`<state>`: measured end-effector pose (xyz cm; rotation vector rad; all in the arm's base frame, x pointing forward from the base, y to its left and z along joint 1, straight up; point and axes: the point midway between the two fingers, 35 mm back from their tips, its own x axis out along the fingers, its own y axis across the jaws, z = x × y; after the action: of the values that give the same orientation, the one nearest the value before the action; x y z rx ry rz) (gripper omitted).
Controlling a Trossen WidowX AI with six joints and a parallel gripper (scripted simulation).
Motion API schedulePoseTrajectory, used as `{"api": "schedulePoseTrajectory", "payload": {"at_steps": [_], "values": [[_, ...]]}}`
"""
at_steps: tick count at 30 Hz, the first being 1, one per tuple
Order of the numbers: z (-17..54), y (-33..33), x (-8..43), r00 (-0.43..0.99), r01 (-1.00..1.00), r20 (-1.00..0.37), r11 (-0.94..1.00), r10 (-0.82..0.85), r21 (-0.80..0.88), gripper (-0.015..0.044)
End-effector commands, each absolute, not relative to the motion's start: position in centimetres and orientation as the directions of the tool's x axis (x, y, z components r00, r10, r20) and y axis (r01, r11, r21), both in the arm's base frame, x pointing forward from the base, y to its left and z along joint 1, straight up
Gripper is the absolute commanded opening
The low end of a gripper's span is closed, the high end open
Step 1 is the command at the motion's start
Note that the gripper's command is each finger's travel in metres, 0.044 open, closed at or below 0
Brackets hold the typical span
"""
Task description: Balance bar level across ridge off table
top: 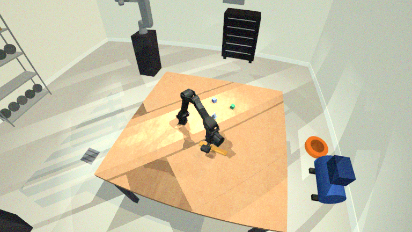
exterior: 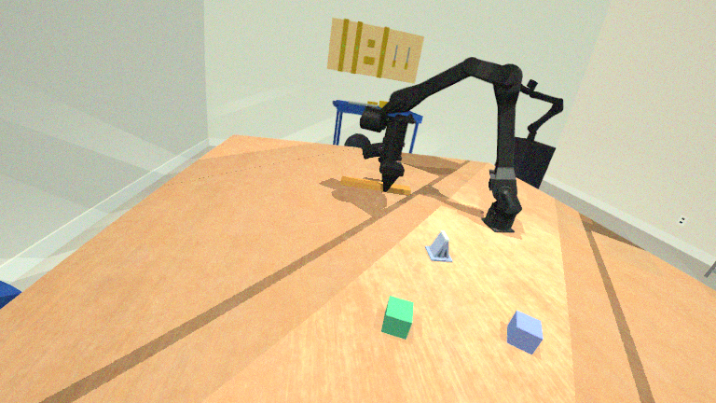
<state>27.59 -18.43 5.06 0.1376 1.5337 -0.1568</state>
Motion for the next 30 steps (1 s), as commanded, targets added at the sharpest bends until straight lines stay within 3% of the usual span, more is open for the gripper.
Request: {"api": "schedulePoseTrajectory", "payload": {"at_steps": [1, 2, 9, 15, 19, 30], "values": [[4.9, -18.4, 27.4, 0.024, 0.183, -1.0, 0.983, -0.016, -0.011, 0.0315], [4.9, -18.4, 27.4, 0.024, 0.183, -1.0, 0.983, -0.016, -0.011, 0.0315], [5.0, -18.4, 27.6, 0.03, 0.187, -0.999, 0.982, -0.015, -0.009, 0.0131], [5.0, -18.4, 27.6, 0.03, 0.187, -0.999, 0.982, -0.015, -0.009, 0.0091], [5.7, -18.5, 27.6, 0.03, 0.187, -0.999, 0.982, -0.015, -0.009, 0.0], [8.5, -18.6, 27.8, 0.028, 0.186, -0.999, 0.983, -0.016, -0.01, 0.0]]}}
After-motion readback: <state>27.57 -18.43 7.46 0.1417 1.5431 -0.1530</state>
